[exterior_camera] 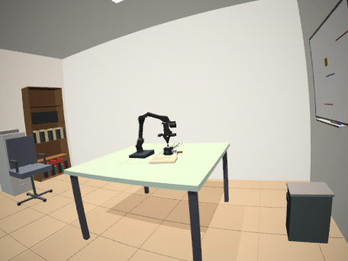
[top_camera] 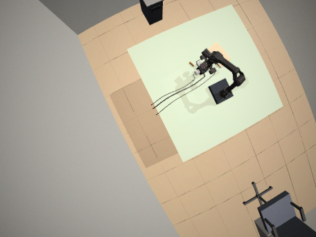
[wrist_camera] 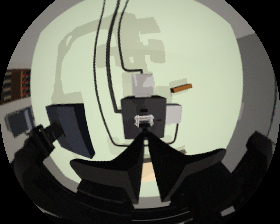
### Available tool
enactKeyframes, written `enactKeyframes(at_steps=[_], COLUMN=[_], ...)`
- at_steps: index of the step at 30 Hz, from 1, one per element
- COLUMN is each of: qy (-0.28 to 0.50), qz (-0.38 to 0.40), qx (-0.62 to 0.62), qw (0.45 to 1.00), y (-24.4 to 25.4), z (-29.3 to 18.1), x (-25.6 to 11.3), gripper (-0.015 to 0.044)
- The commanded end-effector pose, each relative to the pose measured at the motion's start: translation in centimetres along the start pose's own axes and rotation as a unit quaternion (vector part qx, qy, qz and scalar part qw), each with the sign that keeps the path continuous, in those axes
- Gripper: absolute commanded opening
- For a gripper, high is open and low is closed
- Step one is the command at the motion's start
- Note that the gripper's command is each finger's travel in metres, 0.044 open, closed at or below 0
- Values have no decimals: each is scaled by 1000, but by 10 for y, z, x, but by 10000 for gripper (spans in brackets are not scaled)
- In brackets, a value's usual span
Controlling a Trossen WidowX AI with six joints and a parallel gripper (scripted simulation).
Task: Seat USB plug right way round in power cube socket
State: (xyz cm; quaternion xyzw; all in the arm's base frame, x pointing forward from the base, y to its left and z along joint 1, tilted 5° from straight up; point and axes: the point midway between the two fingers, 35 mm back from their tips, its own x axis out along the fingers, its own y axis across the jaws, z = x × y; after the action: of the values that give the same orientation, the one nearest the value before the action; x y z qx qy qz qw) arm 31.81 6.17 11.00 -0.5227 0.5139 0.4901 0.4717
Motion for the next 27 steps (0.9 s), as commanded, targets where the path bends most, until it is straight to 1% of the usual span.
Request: enactKeyframes(at_steps=[1, 27], qy=[0, 0], qz=[-1, -1], qx=[2, 2], qw=[1000, 1000], y=[0, 0], z=[0, 0], x=[1, 4], gripper=[0, 0])
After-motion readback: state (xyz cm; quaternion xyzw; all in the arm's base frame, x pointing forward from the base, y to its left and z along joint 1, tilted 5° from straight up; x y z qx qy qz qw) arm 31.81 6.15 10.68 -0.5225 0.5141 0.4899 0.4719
